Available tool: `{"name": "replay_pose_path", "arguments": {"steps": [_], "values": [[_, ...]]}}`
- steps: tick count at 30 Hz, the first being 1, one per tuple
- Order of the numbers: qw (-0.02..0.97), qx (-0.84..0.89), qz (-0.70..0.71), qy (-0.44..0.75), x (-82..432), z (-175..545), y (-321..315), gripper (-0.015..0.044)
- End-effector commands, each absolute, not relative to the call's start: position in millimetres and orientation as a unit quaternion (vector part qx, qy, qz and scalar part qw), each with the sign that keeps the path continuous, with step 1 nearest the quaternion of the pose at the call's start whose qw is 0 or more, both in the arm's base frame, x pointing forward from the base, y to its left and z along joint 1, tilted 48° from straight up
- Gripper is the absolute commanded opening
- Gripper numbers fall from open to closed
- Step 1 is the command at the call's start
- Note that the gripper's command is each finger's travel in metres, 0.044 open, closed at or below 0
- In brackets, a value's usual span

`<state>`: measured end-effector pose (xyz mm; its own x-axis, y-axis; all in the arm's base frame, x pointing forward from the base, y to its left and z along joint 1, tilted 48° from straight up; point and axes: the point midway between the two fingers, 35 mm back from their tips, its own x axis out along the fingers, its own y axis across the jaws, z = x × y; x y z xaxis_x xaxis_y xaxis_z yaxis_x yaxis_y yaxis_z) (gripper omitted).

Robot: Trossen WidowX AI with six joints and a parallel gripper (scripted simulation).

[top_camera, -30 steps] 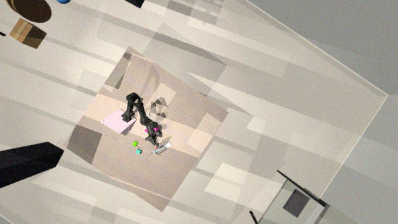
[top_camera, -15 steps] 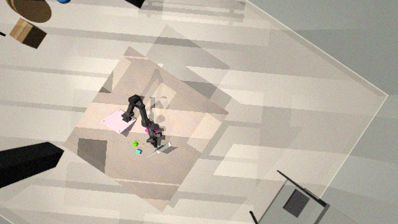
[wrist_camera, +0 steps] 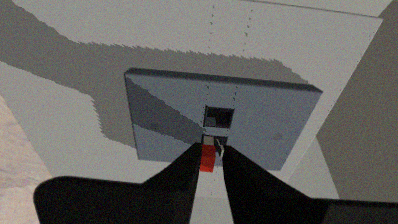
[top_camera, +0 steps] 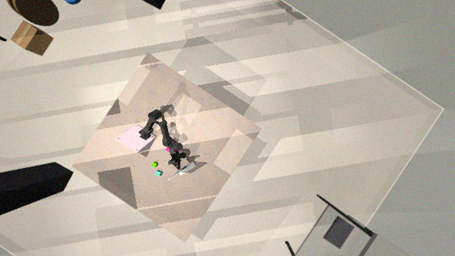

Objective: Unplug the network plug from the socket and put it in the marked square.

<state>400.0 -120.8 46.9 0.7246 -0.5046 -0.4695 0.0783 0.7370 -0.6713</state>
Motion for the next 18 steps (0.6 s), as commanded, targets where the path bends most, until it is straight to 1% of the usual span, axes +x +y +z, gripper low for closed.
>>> {"name": "replay_pose_path", "arguments": {"steps": [1,7,18], "values": [[0.871,-0.324,-0.164,0.332,400.7,45.5,-120.4,0.0037],[0.871,-0.324,-0.164,0.332,400.7,45.5,-120.4,0.0],[0.871,-0.324,-0.164,0.332,396.9,46.9,-118.8,0.0]]}}
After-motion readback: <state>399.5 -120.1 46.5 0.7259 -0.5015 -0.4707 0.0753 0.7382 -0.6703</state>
